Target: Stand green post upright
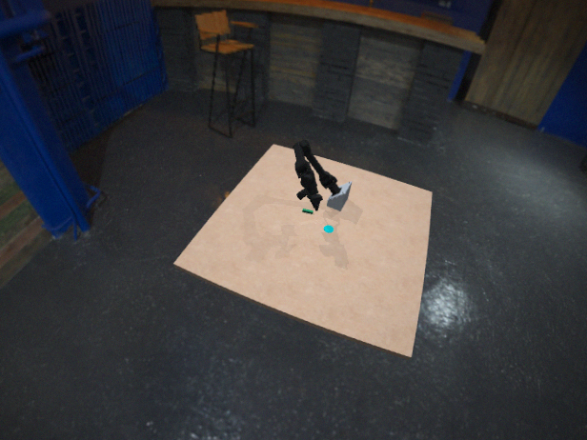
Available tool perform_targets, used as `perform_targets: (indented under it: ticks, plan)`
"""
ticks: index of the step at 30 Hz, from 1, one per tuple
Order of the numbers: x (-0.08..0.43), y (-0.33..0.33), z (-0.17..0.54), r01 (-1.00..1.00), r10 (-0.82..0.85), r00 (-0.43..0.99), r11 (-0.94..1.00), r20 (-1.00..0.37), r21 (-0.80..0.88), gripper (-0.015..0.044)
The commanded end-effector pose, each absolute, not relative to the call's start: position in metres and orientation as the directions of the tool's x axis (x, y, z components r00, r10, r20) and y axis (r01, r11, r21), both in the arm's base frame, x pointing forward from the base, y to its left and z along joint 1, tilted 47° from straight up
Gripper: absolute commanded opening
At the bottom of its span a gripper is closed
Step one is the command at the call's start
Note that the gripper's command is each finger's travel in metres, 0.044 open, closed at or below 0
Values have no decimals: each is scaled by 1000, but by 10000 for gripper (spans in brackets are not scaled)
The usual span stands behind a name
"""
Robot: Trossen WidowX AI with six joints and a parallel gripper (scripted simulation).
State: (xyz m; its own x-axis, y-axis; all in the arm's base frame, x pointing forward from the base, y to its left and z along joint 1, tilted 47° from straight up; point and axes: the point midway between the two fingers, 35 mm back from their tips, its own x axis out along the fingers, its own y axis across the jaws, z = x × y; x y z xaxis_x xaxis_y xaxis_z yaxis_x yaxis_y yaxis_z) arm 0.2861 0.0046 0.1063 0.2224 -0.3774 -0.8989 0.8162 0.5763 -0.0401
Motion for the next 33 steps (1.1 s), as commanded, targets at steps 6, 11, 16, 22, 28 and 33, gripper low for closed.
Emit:
perform_targets:
  ticks: [6,11,16,22,28,33]
  plan:
    - [176,-65,148,987,-713,-102,12,-694,-157,233]
    - [175,-66,149,988,-717,-105,5,-689,-156,233]
    - [176,-71,142,988,-713,-105,7,-693,-156,233]
    - [174,-121,92,989,-703,-98,12,-704,-150,233]
    - [162,-151,69,988,-720,-104,4,-686,-154,233]
    - [162,-151,69,988,-720,-104,4,-686,-154,154]
